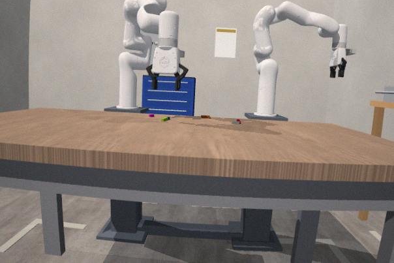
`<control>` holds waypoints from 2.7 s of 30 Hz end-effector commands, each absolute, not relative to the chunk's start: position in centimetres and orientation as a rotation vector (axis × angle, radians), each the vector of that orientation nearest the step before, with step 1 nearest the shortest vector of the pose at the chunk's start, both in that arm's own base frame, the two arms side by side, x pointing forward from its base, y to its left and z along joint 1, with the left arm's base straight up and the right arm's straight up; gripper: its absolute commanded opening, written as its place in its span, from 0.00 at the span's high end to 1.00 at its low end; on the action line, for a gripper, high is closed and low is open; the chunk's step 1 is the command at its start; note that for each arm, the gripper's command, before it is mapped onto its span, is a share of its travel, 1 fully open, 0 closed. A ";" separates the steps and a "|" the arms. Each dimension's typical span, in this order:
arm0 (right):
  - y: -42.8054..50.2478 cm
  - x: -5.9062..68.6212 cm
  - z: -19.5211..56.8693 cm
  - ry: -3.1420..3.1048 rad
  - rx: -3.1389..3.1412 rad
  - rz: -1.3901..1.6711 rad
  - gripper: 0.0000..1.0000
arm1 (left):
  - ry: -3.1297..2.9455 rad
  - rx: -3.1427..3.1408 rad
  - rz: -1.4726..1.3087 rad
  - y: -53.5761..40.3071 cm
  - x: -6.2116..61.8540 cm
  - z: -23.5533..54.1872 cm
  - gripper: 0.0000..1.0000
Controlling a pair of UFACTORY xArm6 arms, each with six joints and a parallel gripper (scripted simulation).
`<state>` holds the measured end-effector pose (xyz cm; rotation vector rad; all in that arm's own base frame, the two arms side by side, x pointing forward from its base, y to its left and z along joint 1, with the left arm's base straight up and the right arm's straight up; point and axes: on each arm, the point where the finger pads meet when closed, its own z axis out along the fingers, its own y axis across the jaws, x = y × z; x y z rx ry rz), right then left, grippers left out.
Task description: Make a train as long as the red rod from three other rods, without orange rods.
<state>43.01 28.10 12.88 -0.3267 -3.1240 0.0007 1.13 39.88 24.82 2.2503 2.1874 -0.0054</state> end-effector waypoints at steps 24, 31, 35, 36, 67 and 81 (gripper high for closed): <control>28.2 43.1 20.2 -3.129 -0.327 -0.006 0.00 | 2.190 2.253 0.000 40.0 1.1 25.0 0.00; 28.2 43.1 20.2 -3.129 -0.327 -0.006 0.00 | 2.190 2.253 0.000 40.0 1.1 25.0 0.00; 28.2 43.1 20.2 -3.129 -0.327 -0.006 0.00 | 2.190 2.253 0.000 40.0 1.1 25.0 0.00; 28.2 43.1 20.2 -3.129 -0.327 -0.006 0.00 | 2.190 2.253 0.000 40.0 1.1 25.0 0.00; 28.2 43.1 20.2 -3.129 -0.327 -0.006 0.00 | 2.190 2.253 0.000 40.0 1.1 25.0 0.00; 28.2 43.1 20.2 -3.129 -0.327 -0.006 0.00 | 2.190 2.253 0.000 40.0 1.1 25.0 0.00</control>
